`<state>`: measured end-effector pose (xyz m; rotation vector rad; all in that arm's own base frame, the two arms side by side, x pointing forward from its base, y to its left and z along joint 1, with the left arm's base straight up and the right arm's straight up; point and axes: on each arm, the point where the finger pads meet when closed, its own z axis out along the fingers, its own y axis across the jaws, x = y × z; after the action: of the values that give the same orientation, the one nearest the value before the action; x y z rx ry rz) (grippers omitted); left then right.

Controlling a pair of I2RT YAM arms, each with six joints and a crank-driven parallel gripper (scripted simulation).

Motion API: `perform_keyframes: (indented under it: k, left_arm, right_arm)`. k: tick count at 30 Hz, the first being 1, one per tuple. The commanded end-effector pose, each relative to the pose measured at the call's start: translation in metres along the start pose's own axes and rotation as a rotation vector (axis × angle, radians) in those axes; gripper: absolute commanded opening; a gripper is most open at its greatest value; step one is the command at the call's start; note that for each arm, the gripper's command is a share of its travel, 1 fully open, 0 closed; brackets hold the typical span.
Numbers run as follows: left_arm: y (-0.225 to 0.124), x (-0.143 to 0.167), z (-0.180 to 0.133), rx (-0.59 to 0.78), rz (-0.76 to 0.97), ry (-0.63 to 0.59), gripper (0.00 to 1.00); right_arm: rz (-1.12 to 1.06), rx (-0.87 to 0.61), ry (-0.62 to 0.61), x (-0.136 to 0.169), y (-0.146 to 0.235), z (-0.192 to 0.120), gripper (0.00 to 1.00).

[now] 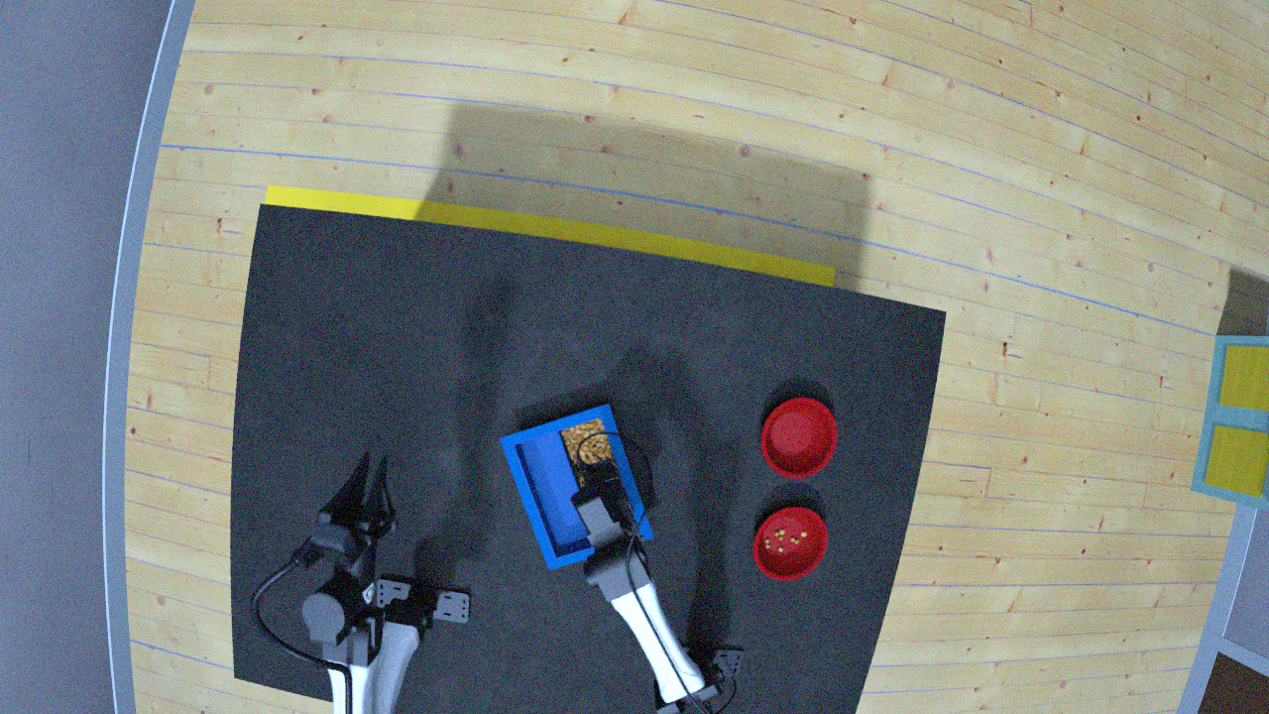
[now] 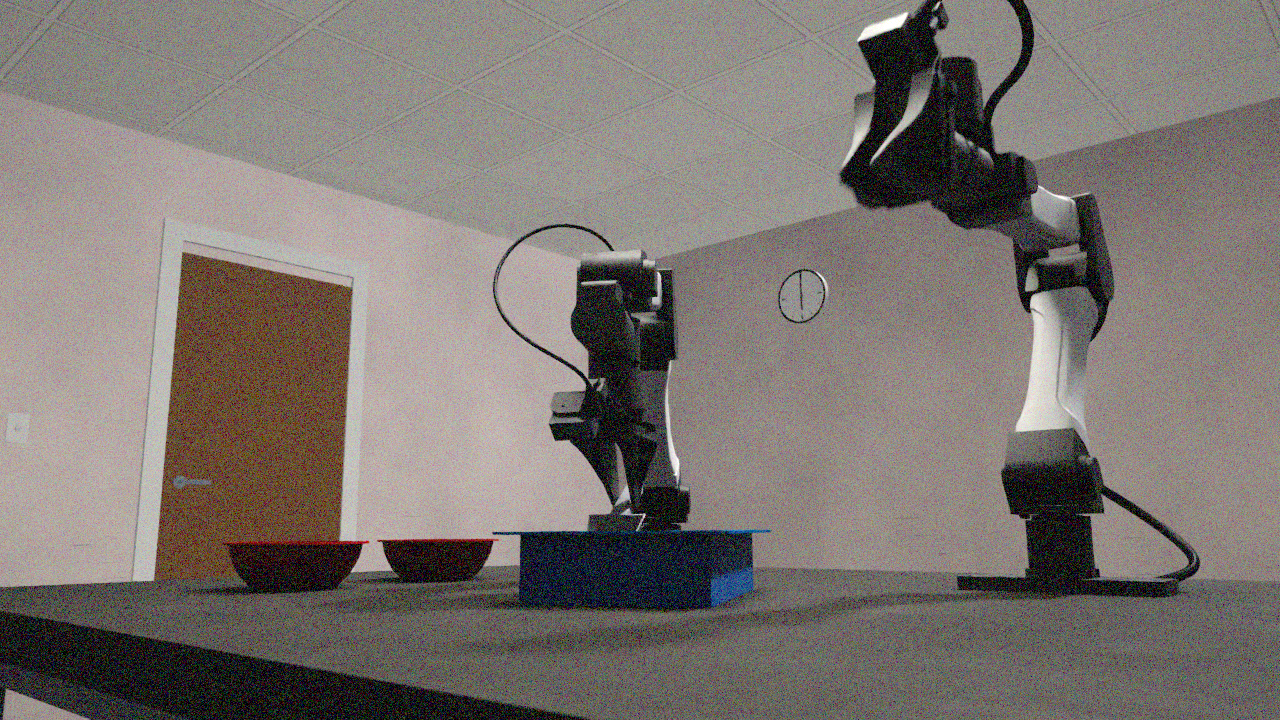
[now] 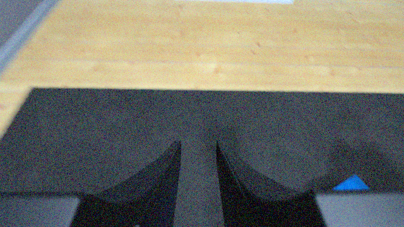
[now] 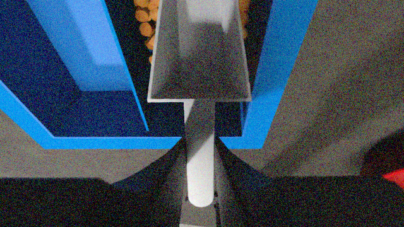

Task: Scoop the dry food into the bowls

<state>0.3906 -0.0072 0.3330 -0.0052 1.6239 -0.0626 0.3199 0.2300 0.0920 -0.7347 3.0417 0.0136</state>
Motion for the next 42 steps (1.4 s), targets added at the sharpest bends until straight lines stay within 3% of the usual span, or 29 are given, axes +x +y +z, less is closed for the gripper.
perform_keyframes:
  k: [1, 10, 24, 26, 42]
  left_arm:
    - [-0.017, 0.001, 0.009, 0.096, -0.085, -0.029, 0.27]
    - [-0.040, 0.036, 0.021, 0.220, -0.214, 0.019, 0.27]
    - [-0.081, 0.132, 0.015, 0.435, -0.506, 0.239, 0.27]
    - [-0.081, 0.132, 0.015, 0.435, -0.506, 0.239, 0.27]
    - [-0.119, 0.220, -0.041, 0.624, -0.870, 0.560, 0.27]
  right_arm:
    - [-0.001, -0.007, -0.095, -0.009, 0.002, -0.028, 0.00]
    - [-0.001, -0.007, -0.095, -0.009, 0.002, -0.028, 0.00]
    - [-0.001, -0.007, -0.095, -0.009, 0.002, -0.028, 0.00]
    - [-0.001, -0.007, -0.095, -0.009, 0.002, -0.028, 0.00]
    - [-0.001, -0.007, -0.095, -0.009, 0.002, -0.028, 0.00]
